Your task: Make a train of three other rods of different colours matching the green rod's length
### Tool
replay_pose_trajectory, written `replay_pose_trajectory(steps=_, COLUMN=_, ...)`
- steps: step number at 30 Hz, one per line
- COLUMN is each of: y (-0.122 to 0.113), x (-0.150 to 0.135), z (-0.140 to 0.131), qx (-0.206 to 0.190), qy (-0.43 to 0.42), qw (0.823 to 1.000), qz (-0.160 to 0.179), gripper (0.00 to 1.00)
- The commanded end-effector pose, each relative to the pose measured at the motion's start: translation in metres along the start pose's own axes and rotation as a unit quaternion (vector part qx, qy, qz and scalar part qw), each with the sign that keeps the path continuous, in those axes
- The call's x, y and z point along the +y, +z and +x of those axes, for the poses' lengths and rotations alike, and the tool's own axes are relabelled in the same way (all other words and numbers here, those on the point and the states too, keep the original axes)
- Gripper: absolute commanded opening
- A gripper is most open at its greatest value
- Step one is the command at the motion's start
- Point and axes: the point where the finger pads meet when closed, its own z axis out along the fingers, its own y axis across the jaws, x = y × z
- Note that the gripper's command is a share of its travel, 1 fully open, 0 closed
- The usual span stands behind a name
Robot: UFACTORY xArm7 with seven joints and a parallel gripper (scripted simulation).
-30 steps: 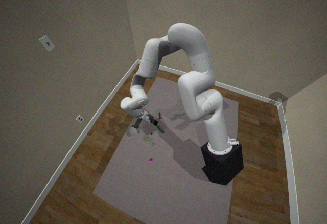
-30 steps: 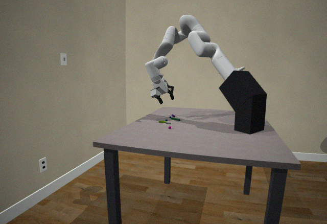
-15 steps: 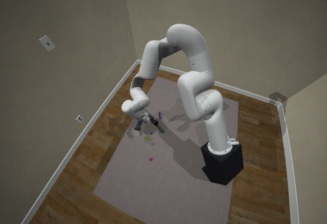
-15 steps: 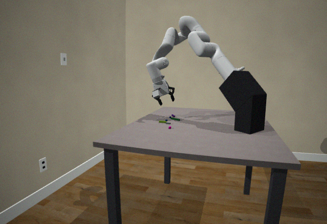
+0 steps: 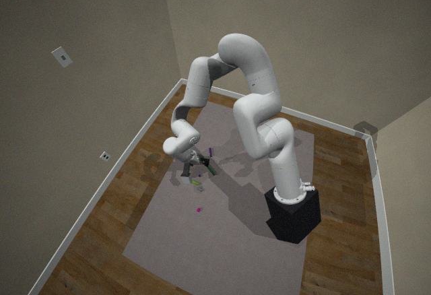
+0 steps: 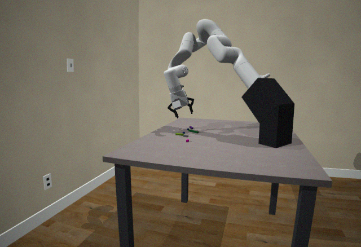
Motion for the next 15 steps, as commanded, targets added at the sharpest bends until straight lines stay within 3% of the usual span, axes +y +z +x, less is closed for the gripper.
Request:
replay_pose_trajectory(steps=1, y=-0.001, x=0.001, z=0.001, qx=-0.002, qy=-0.004, qw=1.000, qz=-0.003, gripper=1.00)
replay_pose_trajectory(steps=5, y=-0.001, x=0.001, z=0.001, qx=-0.002, qy=-0.004, qw=1.000, qz=-0.003, gripper=1.00)
replay_pose_trajectory(steps=7, y=0.005, x=0.002, z=0.011, qx=-0.012, qy=-0.083, qw=0.996, qz=-0.026, gripper=1.00)
replay_pose_trajectory(steps=10, y=0.007, x=0.002, z=0.014, qx=-0.014, qy=-0.107, qw=0.994, qz=-0.033, gripper=1.00)
replay_pose_trajectory(steps=15, y=0.007, x=0.002, z=0.014, qx=-0.015, qy=-0.110, qw=0.993, qz=-0.034, gripper=1.00)
